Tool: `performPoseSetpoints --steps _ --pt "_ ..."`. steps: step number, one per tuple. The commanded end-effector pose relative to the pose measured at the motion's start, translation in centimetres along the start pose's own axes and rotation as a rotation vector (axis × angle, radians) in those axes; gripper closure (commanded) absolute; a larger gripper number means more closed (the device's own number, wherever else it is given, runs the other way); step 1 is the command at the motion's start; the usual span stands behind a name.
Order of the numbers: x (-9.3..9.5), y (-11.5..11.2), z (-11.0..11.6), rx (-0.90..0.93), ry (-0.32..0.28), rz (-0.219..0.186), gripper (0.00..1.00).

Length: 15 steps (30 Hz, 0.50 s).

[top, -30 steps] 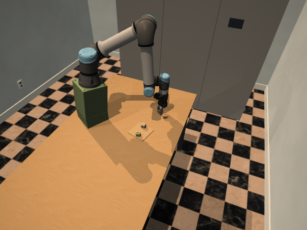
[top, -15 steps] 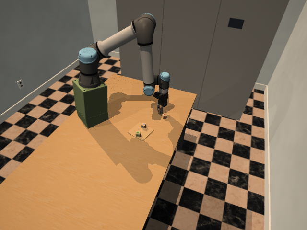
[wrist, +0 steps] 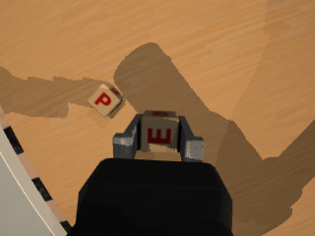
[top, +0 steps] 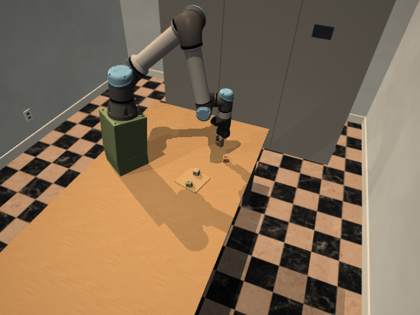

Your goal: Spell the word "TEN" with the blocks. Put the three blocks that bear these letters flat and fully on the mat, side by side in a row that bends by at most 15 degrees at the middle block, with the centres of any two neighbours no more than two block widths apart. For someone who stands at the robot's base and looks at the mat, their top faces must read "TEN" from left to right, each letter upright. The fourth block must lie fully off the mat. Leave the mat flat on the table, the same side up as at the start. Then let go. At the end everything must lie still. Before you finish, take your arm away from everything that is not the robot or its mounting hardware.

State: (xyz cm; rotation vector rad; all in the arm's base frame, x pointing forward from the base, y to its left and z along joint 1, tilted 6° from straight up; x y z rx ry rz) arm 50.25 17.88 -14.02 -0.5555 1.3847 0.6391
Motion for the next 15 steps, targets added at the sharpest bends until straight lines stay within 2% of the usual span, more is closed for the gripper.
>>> performPoseSetpoints --steps 1,5,15 --pt "-2.36 -0.01 0.03 0.000 -0.001 -0.001 0.43" --pt "-2.97 -0.01 0.03 0.000 -0.001 -0.001 0.43" --pt "-3.03 -0.01 0.02 0.000 -0.001 -0.001 0.43"
Point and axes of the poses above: the point where the finger pads meet when closed, its own x axis out along the fingers, its own y axis across the jaws, z = x × y, the point moved 4 cm from there along -x, back along the fingers, and after that the axes turned 12 degrees about x, right-handed, at the moved point
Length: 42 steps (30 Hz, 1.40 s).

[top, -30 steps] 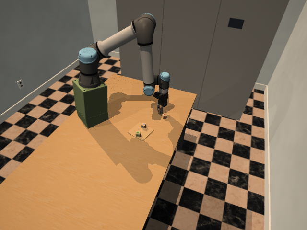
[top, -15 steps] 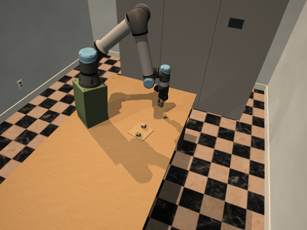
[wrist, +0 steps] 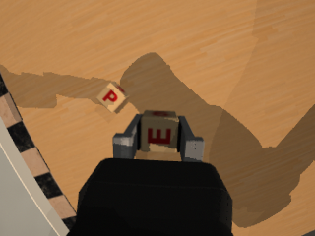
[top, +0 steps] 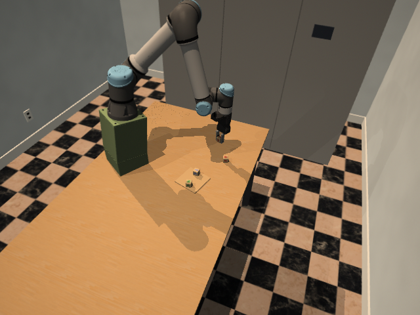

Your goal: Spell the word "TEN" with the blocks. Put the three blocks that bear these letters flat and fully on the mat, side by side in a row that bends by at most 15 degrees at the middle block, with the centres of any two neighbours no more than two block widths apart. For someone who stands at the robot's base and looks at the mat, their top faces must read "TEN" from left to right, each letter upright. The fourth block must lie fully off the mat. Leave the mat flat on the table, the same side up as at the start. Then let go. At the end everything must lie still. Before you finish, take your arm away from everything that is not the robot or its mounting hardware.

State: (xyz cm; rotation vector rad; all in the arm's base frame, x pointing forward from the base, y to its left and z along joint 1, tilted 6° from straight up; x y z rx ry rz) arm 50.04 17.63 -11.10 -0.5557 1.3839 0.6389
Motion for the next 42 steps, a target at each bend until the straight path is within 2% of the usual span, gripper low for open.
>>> performPoseSetpoints --steps 1,9,13,18,24,26,34,38,42 --pt "-0.1 0.0 0.0 0.000 -0.001 -0.001 0.43" --pt "-0.1 -0.5 -0.6 -0.009 0.000 -0.001 0.43" --pt "0.1 -2.0 -2.4 -0.037 0.001 -0.001 0.43" --pt "0.2 -4.7 -6.5 -0.099 0.003 -0.001 0.43" --pt "0.2 -8.0 -13.1 -0.198 0.004 -0.001 0.43" --pt "0.2 -8.0 -13.1 -0.198 0.004 -0.001 0.43" --pt "-0.2 -10.1 -21.0 -0.321 0.002 0.000 0.43" --pt "-0.4 -10.3 -23.3 -0.358 0.000 0.000 0.43" --pt "-0.5 -10.4 -24.1 -0.373 0.000 -0.001 0.43"
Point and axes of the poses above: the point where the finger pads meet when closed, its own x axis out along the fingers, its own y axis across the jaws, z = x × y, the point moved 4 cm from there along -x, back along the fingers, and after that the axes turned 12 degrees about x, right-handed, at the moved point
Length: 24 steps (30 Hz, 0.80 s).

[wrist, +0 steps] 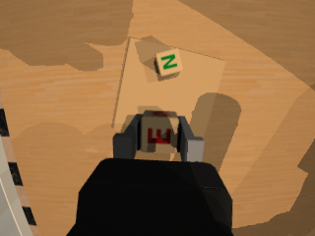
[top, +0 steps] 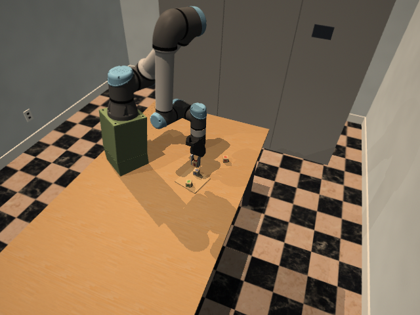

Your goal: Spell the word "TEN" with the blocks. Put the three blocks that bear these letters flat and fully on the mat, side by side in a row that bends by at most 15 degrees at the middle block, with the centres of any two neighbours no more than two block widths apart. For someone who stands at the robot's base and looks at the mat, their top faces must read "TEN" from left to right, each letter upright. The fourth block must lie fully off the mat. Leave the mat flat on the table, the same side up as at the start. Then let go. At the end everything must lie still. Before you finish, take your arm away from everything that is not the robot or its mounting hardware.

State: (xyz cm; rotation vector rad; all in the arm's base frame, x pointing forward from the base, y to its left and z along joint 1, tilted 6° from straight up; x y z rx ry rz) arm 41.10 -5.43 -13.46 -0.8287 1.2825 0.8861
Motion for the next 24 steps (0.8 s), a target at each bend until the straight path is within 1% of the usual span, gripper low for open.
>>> performPoseSetpoints --steps 1,5,19,24 --pt "-0.21 0.37 -1.47 -0.028 -0.002 -0.003 0.43" --pt "-0.24 0.47 -1.78 -0.034 -0.002 -0.003 0.43" --pt "-0.23 0.47 -1.78 -0.034 -0.002 -0.003 0.43" --pt "0.08 0.47 -1.78 -0.034 -0.002 -0.003 0.43"
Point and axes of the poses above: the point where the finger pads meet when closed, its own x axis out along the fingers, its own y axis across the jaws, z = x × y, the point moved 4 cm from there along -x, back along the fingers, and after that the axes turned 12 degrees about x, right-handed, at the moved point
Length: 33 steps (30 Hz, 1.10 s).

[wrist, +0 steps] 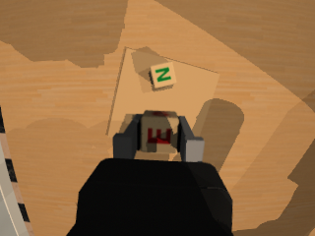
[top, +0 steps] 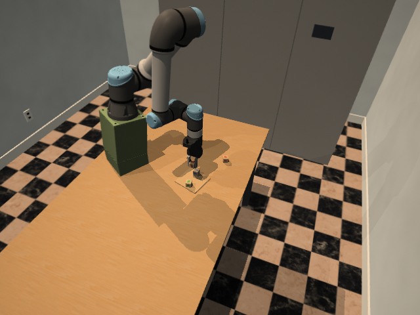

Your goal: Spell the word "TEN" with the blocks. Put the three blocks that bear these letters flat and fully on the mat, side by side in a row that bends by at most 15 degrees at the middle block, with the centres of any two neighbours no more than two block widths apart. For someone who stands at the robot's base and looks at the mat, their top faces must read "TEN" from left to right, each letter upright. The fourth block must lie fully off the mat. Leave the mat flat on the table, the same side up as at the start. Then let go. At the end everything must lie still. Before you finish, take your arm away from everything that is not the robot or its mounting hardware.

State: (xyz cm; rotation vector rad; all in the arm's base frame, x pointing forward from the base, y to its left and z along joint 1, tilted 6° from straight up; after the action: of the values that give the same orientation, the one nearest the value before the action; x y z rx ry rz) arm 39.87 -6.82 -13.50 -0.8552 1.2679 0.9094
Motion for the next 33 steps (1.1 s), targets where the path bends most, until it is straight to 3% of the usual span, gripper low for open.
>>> performPoseSetpoints --steps 1,11,26,33 --pt "0.4 0.0 0.0 0.000 0.000 -0.001 0.43" --pt "2.5 0.0 0.0 0.000 0.000 -0.001 0.43" --pt "8.3 0.0 0.0 0.000 0.000 -0.001 0.43" --pt "9.3 0.0 0.0 0.000 0.000 -0.001 0.43"
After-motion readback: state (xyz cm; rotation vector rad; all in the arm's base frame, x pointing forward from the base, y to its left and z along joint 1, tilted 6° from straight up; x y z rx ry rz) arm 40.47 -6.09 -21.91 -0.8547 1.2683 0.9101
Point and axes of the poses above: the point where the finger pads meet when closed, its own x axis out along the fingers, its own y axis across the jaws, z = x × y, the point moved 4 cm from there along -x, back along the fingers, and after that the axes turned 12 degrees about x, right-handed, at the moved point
